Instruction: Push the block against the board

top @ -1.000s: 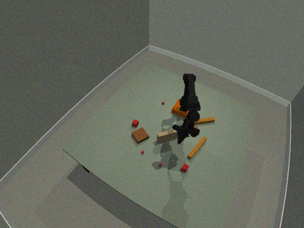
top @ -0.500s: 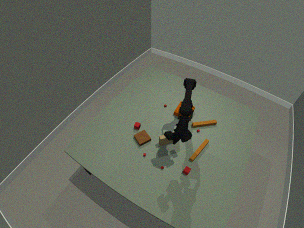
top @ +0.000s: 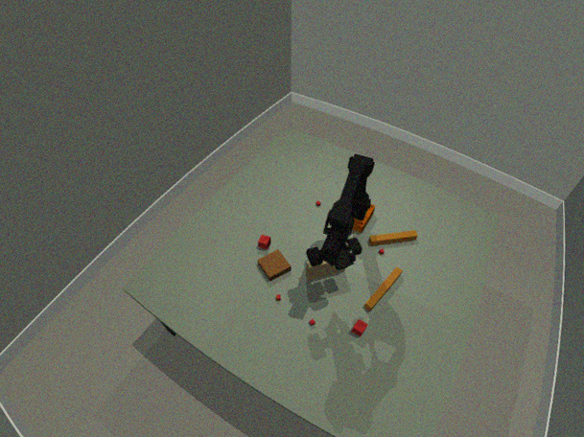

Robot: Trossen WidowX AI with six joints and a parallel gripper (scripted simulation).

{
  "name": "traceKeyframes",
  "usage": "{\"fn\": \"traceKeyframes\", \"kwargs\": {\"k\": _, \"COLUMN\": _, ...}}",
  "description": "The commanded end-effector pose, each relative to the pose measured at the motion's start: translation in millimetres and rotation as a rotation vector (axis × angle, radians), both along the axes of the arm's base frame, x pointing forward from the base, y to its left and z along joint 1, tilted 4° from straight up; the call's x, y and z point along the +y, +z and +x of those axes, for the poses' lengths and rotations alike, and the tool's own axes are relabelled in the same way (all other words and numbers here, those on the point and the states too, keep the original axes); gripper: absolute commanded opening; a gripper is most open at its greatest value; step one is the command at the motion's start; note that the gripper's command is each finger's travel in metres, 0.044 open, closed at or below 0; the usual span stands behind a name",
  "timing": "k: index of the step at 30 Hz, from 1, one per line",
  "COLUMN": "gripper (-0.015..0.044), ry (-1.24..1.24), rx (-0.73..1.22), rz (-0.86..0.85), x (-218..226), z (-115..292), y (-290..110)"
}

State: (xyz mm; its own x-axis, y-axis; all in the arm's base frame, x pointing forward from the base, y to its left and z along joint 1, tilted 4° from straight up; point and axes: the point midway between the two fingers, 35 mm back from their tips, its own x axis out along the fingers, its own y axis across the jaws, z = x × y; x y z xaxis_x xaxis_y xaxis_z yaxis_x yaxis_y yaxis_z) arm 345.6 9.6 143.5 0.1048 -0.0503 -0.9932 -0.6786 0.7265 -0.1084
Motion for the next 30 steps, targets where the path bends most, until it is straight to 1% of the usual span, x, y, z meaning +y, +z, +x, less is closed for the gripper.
{"fn": "traceKeyframes", "kwargs": {"k": 1, "gripper": 0.0, "ry": -0.011, "rx": 0.017, "rz": 0.015, "x": 1, "z": -2, "y": -3}}
{"fn": "traceKeyframes", "kwargs": {"k": 5, "gripper": 0.0, "ry": -0.013, "rx": 0.02, "rz": 0.016, "x": 0, "z": 1, "y": -43}}
{"fn": "traceKeyframes", "kwargs": {"k": 7, "gripper": 0.0, "ry": -0.013, "rx": 0.021, "rz": 0.017, "x": -1, "z": 1, "y": -51}}
{"fn": "traceKeyframes", "kwargs": {"k": 30, "gripper": 0.0, "ry": -0.013, "rx": 0.022, "rz": 0.016, "x": -14, "z": -10, "y": -51}}
